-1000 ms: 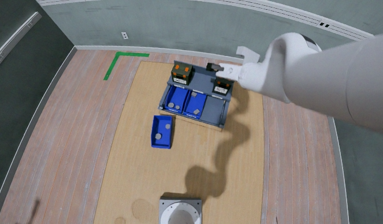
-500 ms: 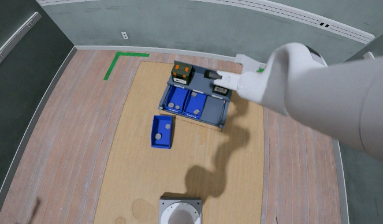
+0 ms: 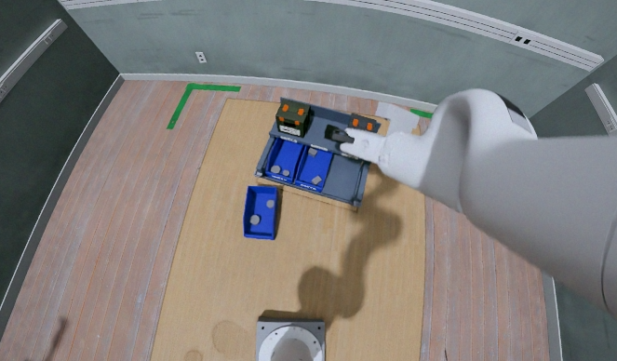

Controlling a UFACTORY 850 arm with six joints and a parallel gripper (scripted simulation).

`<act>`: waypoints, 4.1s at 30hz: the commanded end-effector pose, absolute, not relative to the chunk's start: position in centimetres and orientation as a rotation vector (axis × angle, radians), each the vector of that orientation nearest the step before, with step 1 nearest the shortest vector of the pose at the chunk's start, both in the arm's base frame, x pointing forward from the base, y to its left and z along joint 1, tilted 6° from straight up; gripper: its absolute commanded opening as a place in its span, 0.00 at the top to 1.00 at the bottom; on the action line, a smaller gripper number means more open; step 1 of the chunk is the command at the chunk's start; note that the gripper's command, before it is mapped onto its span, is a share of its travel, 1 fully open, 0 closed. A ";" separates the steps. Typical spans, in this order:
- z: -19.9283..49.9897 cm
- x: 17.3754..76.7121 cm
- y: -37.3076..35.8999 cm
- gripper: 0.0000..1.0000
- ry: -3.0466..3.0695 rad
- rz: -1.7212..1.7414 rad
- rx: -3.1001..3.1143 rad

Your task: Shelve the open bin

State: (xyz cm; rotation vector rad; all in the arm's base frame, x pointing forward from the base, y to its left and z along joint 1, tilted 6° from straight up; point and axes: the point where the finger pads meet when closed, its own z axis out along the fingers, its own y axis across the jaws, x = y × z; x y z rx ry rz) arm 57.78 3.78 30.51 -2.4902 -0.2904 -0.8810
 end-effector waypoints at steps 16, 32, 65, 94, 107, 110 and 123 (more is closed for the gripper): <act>30.4 50.1 4.2 0.00 -0.291 -0.884 -2.489; 30.4 47.7 4.3 0.00 -0.291 -0.884 -2.489; 30.4 48.1 4.3 0.00 -0.291 -0.884 -2.489; 28.2 44.7 6.8 0.00 0.014 -0.839 -2.642; 26.1 41.1 9.3 0.00 0.329 -0.777 -2.759; 26.1 41.1 9.3 0.00 0.329 -0.777 -2.759; 23.9 37.4 11.8 0.00 0.660 -0.696 -2.845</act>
